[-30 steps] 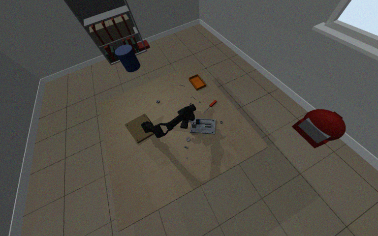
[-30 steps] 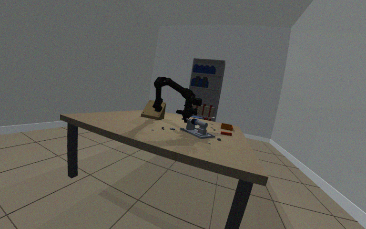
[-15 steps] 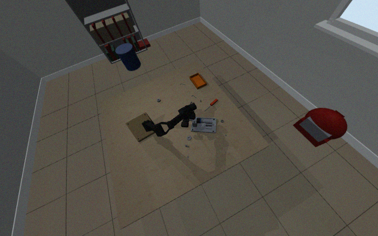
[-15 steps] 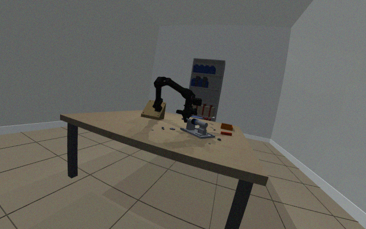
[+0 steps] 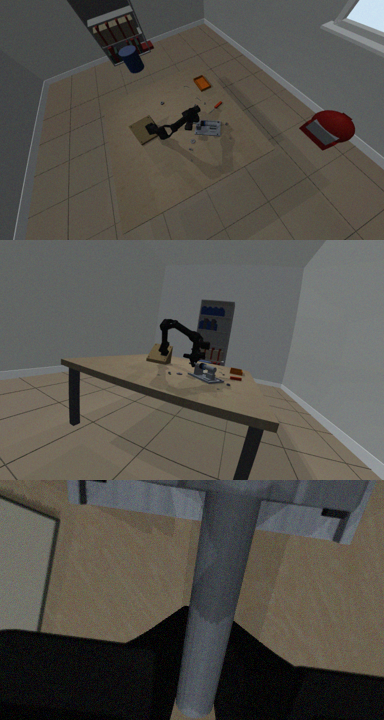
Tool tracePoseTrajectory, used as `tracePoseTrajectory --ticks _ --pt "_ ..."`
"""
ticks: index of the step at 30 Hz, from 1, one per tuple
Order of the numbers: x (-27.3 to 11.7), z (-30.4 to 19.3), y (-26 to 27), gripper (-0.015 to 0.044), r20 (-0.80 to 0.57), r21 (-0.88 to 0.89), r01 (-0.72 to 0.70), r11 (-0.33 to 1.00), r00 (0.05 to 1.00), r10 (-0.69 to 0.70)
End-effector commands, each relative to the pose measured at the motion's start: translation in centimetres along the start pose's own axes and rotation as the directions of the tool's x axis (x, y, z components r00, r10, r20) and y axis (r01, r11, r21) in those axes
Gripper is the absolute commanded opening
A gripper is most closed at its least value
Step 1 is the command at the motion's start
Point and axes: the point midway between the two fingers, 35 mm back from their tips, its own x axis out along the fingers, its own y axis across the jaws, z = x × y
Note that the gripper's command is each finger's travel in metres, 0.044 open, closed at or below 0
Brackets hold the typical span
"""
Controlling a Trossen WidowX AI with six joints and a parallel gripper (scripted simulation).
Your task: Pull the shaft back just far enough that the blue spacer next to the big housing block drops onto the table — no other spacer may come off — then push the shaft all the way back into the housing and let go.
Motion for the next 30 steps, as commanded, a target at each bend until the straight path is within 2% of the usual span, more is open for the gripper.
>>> tracePoseTrajectory --ticks 1,30 --pt "0.01 -0.05 -0.04 0.0 0.001 0.004 0.002 1.0 1.0 -0.002" --pt "0.01 -0.31 -0.04 0.0 0.001 0.003 0.002 1.0 1.0 -0.002"
